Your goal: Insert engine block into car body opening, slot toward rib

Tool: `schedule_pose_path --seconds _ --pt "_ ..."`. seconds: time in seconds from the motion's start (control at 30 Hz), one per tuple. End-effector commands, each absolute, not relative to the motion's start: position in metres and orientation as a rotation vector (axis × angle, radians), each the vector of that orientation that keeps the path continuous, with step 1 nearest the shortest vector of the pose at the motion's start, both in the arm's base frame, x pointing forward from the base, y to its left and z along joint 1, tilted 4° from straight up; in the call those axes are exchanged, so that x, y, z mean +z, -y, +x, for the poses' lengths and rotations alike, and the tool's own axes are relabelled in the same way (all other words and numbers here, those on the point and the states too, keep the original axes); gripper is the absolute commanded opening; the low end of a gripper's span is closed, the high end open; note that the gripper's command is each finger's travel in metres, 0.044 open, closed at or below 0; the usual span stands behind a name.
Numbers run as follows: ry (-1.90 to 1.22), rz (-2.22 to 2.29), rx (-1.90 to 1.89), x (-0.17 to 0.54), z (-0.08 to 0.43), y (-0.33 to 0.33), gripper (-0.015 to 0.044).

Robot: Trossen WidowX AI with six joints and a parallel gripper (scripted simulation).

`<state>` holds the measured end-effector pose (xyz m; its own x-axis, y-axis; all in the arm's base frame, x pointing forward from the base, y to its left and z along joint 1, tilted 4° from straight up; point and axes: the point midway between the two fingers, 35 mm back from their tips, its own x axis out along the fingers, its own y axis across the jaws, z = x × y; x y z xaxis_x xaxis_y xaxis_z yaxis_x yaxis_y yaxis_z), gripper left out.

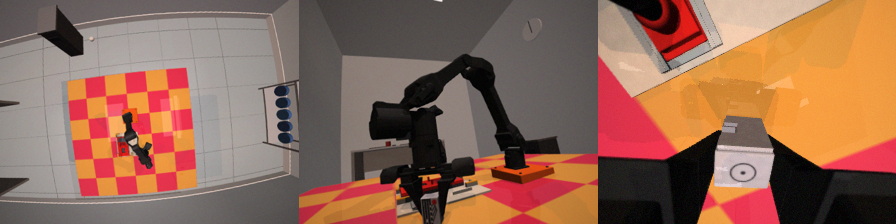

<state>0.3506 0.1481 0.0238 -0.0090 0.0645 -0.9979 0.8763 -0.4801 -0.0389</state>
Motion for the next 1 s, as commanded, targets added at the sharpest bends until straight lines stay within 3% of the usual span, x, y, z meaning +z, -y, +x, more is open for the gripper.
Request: schedule_pose_path --seconds 0.0,0.97 --pt "-1.006 1.634 -1.533 0.031 0.354 -0.152 0.0000" --pt "-1.000 1.628 -1.542 0.113 0.360 -0.147 0.0000"
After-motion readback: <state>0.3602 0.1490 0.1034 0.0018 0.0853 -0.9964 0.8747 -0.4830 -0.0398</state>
